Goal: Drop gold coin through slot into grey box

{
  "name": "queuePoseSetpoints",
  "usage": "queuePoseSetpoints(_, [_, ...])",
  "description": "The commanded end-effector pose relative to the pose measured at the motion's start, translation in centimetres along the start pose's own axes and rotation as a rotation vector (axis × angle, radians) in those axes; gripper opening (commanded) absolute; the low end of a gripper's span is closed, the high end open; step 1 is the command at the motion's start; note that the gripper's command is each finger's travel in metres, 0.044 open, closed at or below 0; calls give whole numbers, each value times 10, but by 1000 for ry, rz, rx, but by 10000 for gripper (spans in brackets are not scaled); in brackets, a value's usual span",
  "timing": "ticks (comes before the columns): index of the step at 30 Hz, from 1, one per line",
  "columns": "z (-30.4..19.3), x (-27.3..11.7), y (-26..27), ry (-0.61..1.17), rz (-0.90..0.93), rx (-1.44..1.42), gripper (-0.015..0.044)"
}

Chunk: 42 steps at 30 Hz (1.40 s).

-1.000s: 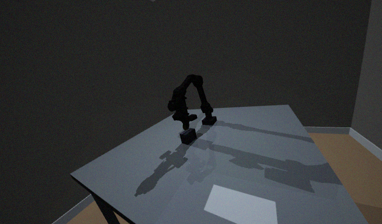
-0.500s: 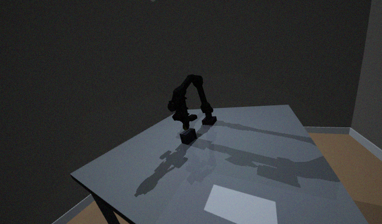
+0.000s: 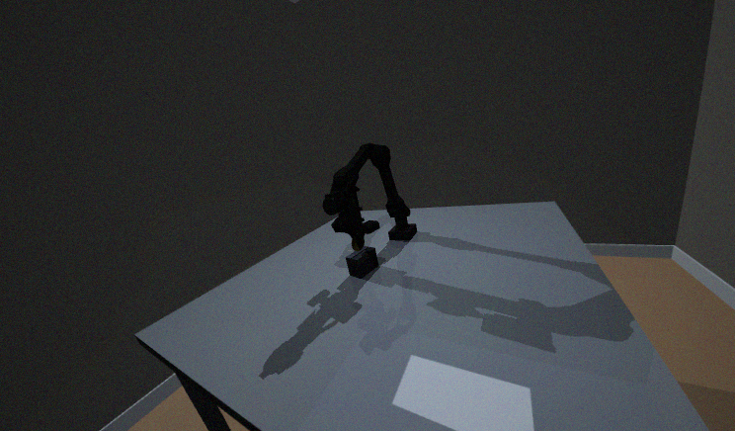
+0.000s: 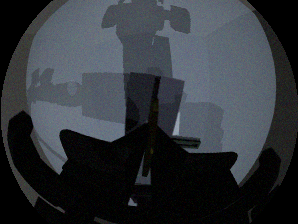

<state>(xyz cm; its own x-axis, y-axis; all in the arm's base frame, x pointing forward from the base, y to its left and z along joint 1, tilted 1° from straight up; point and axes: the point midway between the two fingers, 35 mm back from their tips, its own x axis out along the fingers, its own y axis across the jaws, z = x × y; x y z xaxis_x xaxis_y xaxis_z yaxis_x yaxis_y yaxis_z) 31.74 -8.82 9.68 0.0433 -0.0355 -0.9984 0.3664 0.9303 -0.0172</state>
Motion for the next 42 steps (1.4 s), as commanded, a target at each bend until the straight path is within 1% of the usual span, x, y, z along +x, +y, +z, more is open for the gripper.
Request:
queuePoseSetpoints(1, [-1,3,0,8,-1,-2,0])
queuePoseSetpoints(30, [-1,5,0,8,-1,-4,0])
queuePoseSetpoints(36, [0,2,0,0,0,0,157])
queuePoseSetpoints(42, [0,2,0,0,0,0,161])
